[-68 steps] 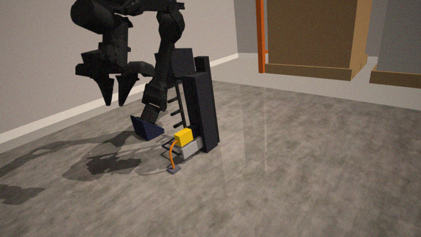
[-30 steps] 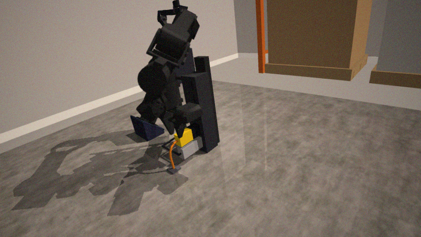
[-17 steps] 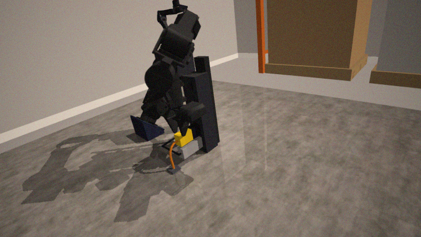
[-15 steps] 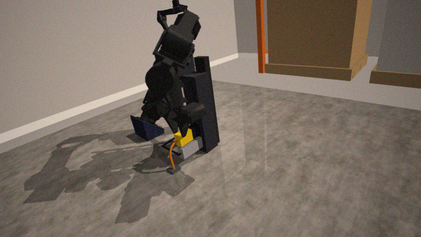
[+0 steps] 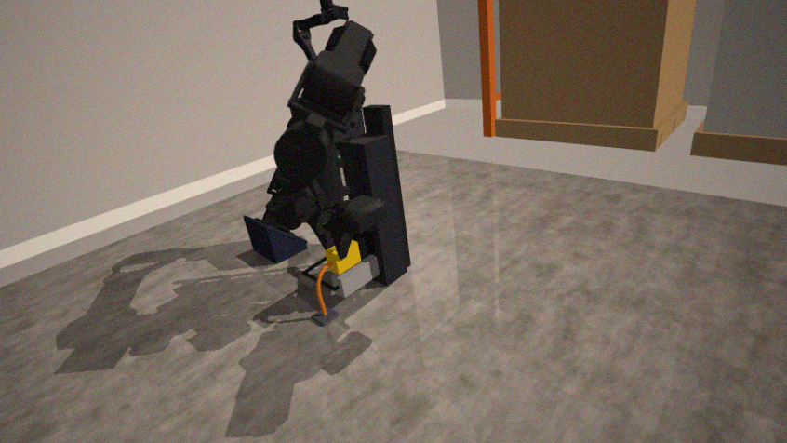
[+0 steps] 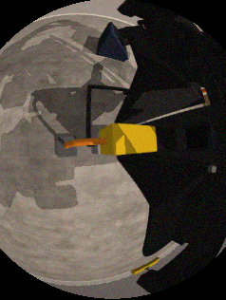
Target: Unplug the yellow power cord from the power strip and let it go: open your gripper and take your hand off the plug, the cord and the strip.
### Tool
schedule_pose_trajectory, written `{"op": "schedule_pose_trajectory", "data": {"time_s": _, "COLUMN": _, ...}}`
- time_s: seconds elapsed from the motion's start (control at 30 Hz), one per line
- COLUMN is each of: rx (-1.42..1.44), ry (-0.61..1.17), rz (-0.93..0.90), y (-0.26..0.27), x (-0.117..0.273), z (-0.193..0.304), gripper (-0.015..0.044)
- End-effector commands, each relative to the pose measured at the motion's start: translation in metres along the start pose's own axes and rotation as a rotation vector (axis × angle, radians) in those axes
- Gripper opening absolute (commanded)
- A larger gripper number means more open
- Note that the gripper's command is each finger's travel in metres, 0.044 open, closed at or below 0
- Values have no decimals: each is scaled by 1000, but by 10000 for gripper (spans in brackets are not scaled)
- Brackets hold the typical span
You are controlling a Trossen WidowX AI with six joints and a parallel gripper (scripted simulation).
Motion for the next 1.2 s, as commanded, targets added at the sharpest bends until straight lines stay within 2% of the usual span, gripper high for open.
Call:
{"op": "schedule_pose_trajectory", "data": {"time_s": 0.0, "rx": -2, "ry": 0, "rz": 1, "y": 0, "x": 0, "z": 0, "gripper": 21}}
{"op": "schedule_pose_trajectory", "data": {"time_s": 0.03, "rx": -2, "ry": 0, "rz": 1, "y": 0, "x": 0, "z": 0, "gripper": 0}}
{"op": "schedule_pose_trajectory", "data": {"time_s": 1.17, "rx": -4, "ry": -4, "rz": -3, "y": 5, "x": 6, "z": -51, "gripper": 0}}
Point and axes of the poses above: the point midway between the two fingers, 35 mm back from their tips, its own x axis back along the fingers, its own y axis across the jaws, z = x × y, the point moved 4 cm from there along x, back along the fingers, and after that the axes turned 5 degrees about -x, right-handed, at the moved point
